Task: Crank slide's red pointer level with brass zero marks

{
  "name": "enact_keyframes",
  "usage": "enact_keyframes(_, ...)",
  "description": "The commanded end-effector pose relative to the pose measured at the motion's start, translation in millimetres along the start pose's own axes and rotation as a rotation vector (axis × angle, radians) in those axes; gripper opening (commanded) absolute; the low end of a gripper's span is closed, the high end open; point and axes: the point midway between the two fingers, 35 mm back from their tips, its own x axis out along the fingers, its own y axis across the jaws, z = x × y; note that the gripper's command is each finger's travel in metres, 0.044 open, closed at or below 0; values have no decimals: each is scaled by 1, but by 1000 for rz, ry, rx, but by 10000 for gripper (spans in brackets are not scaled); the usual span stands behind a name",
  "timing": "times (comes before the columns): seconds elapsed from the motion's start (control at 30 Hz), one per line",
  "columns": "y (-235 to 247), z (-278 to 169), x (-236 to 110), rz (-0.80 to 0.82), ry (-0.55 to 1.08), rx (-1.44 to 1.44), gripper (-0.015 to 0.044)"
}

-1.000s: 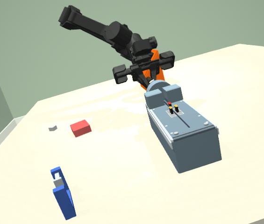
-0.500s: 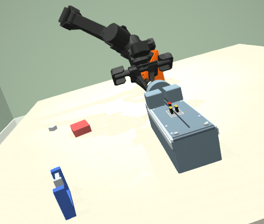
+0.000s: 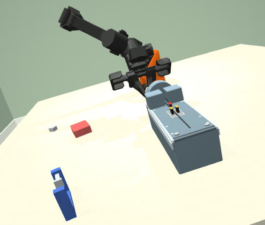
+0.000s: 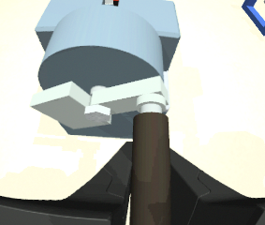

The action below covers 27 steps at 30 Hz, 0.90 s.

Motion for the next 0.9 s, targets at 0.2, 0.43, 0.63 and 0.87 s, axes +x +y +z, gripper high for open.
enact_keyframes(0.2, -5, -13, 12, -9, 8, 5, 0)
enact_keyframes(0.43, -2, -20, 19, -9, 8, 4, 0)
enact_keyframes(0.63, 3, -26, 25, -9, 8, 4, 0)
enact_keyframes(0.87, 11, -31, 30, -9, 8, 4, 0)
